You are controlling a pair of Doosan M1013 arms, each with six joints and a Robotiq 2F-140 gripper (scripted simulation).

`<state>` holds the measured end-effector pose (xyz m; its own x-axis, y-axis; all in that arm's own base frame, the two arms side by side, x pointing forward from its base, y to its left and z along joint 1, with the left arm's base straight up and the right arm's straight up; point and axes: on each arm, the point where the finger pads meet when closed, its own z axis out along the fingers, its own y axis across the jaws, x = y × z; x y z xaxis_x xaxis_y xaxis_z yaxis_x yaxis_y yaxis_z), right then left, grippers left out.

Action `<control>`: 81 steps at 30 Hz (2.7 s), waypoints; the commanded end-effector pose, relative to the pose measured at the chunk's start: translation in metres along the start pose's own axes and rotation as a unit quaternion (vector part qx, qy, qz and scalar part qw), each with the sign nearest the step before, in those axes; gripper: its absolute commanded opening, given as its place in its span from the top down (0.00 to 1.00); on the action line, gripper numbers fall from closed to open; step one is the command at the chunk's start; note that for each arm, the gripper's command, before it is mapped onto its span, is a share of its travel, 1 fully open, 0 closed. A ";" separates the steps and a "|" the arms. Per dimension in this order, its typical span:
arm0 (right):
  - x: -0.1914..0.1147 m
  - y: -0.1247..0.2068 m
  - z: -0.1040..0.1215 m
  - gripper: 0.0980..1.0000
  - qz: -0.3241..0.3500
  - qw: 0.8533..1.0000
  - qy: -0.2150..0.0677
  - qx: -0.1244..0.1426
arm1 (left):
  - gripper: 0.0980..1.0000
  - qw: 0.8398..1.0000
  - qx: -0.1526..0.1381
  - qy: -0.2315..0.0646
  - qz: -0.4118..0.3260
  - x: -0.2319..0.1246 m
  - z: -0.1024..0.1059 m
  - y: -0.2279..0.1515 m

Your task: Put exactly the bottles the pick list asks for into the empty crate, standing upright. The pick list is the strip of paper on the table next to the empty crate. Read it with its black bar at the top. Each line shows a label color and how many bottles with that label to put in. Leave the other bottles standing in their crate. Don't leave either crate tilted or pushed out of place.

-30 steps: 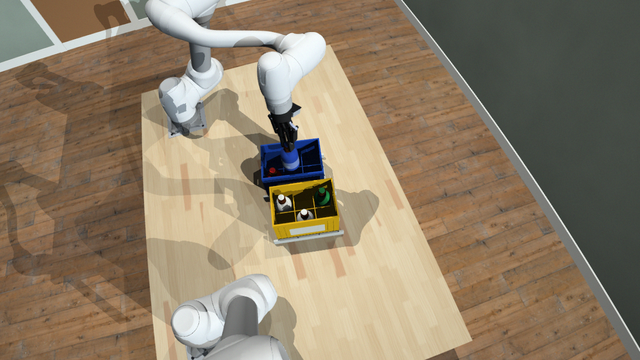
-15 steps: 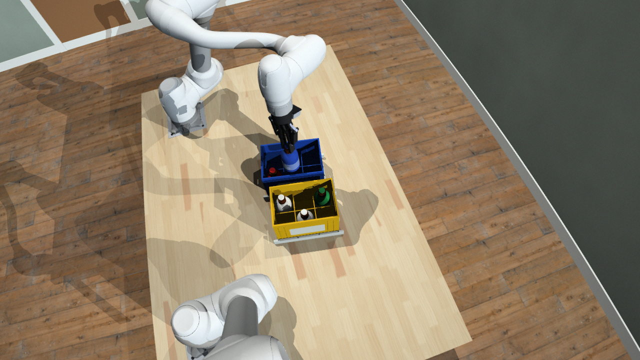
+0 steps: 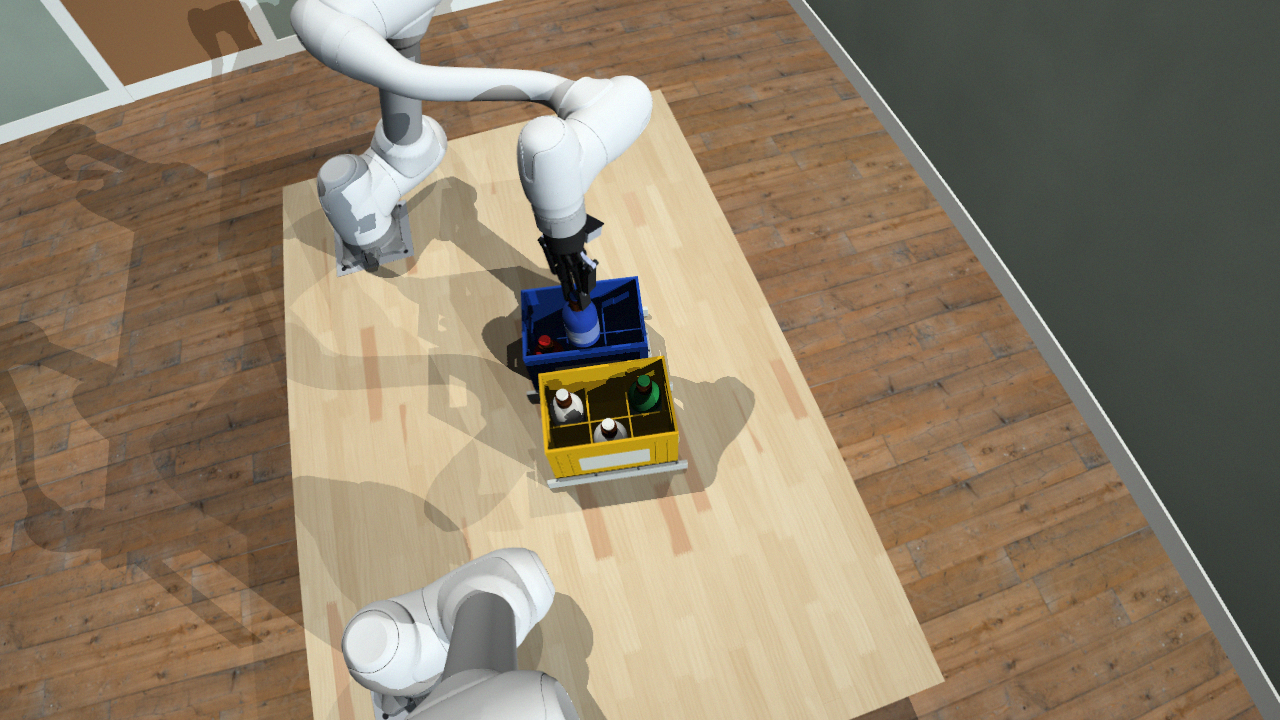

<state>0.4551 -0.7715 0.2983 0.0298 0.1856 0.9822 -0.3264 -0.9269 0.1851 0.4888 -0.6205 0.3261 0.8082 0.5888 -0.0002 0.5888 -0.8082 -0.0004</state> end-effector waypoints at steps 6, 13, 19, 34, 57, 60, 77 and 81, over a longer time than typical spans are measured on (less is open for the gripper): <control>0.001 0.000 0.000 0.00 -0.001 1.000 0.001 0.000 | 1.00 1.000 -0.001 0.000 0.000 0.000 0.006 0.000; 0.001 0.000 0.000 0.00 -0.001 1.000 0.001 0.000 | 1.00 1.000 -0.001 0.000 0.000 0.000 0.013 0.000; 0.001 0.000 0.000 0.00 -0.001 1.000 0.001 0.000 | 1.00 1.000 -0.001 0.000 0.000 0.000 0.017 0.000; 0.001 0.000 0.000 0.00 -0.001 1.000 0.001 0.000 | 1.00 1.000 -0.001 0.000 0.000 0.000 0.031 0.000; 0.001 0.000 0.000 0.00 -0.001 1.000 0.001 0.000 | 1.00 1.000 -0.001 0.000 0.000 0.000 0.051 0.000; 0.001 0.000 0.000 0.00 -0.001 1.000 0.001 0.000 | 1.00 1.000 -0.001 0.000 0.000 0.000 0.054 0.000; 0.001 0.000 0.000 0.00 -0.001 1.000 0.001 0.000 | 1.00 1.000 -0.001 0.000 0.000 0.000 0.069 0.000; 0.001 0.000 0.000 0.00 -0.001 1.000 0.001 0.000 | 1.00 1.000 -0.001 0.000 0.000 0.000 0.073 0.000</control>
<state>0.4551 -0.7715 0.2983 0.0298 0.1856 0.9822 -0.3264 -0.9269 0.1851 0.4888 -0.6205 0.2551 0.8082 0.5888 -0.0002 0.5888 -0.8082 -0.0003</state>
